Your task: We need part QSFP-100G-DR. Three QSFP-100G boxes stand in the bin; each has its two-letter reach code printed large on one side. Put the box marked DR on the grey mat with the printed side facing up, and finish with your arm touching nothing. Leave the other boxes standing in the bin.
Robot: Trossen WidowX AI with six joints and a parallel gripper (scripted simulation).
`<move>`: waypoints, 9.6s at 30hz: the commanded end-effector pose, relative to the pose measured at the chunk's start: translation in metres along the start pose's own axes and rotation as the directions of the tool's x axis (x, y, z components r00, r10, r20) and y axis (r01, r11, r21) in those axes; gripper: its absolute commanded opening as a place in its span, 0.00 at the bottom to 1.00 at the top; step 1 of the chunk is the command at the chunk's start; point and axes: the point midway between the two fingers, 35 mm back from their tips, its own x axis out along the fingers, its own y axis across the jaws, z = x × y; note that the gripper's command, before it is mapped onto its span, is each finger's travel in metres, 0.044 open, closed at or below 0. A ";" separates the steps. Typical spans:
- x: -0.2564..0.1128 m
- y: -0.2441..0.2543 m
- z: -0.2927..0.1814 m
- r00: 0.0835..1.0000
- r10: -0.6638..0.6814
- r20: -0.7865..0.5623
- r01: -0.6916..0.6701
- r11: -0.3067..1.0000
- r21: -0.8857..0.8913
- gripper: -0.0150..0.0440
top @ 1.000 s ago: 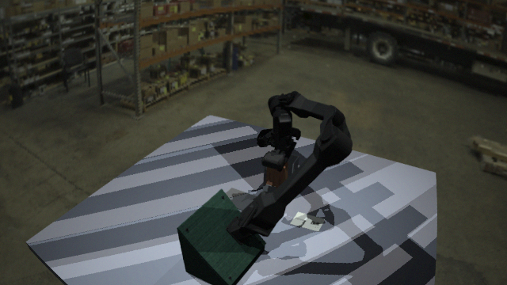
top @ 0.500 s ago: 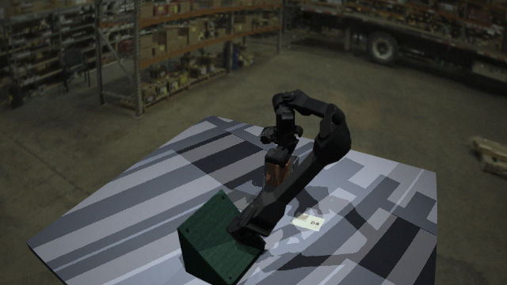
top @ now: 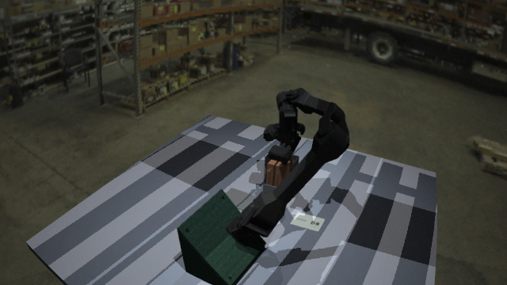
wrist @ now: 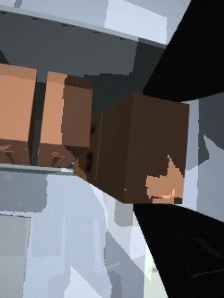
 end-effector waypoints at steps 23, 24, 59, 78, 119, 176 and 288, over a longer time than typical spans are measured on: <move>0.034 -0.004 -0.001 1.000 -0.005 -0.004 0.005 1.000 -0.002 0.52; 0.036 -0.004 -0.002 1.000 -0.005 -0.004 0.005 1.000 -0.002 0.52; 0.045 -0.023 -0.002 0.988 0.152 -0.010 -0.152 0.988 -0.009 0.66; -0.018 -0.031 -0.001 0.993 0.119 -0.003 -0.119 0.993 0.000 0.66; -0.006 -0.029 0.047 0.973 -0.225 0.040 0.143 0.736 0.661 0.25; 0.043 0.006 0.062 0.830 -0.558 -0.004 0.008 0.004 1.000 0.25; 0.047 0.050 0.063 0.831 -0.557 -0.003 0.008 0.006 1.000 0.25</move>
